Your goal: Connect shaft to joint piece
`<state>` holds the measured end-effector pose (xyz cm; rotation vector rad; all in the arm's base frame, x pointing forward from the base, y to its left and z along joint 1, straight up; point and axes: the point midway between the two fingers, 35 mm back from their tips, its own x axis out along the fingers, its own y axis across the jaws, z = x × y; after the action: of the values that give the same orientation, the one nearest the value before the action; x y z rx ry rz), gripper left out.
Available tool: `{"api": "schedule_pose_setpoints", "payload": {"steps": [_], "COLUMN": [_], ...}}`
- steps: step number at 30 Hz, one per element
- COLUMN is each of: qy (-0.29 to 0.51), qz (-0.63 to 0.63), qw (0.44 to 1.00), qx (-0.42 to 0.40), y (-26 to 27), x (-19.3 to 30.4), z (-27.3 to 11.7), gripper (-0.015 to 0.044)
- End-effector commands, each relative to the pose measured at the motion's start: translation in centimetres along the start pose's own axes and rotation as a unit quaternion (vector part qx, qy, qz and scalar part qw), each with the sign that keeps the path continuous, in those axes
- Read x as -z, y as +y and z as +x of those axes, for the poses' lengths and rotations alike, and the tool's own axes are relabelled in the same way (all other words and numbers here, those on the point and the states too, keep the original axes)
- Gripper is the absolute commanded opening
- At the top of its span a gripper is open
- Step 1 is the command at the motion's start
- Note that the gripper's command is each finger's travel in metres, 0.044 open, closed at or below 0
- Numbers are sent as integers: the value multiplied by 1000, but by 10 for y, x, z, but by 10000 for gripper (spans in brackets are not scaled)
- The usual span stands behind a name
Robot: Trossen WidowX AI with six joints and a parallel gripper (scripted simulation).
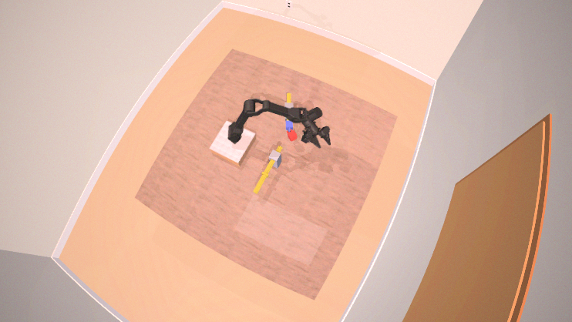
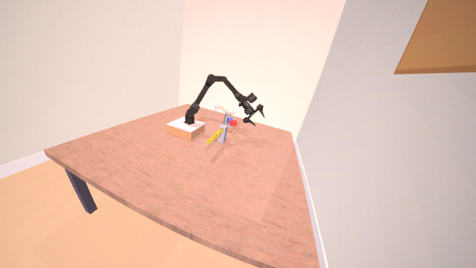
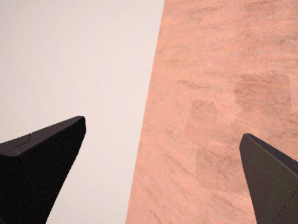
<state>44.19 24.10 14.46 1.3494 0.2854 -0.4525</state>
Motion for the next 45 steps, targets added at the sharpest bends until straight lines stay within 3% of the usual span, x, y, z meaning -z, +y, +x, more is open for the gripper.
{"api": "schedule_pose_setpoints", "payload": {"steps": [1,14,27,40,45], "qy": [16,80,179,302,308], "qz": [-60,-240,-390,-489,-492], "qw": [998,959,874,762,756], "qx": [30,130,226,298,301], "y": [-1,-14,-30,-43,-43], "x": [-3,-18,-42,-71,-73], "z": [0,-8,-35,-79,-82], "gripper": [440,440,440,440,440]}}
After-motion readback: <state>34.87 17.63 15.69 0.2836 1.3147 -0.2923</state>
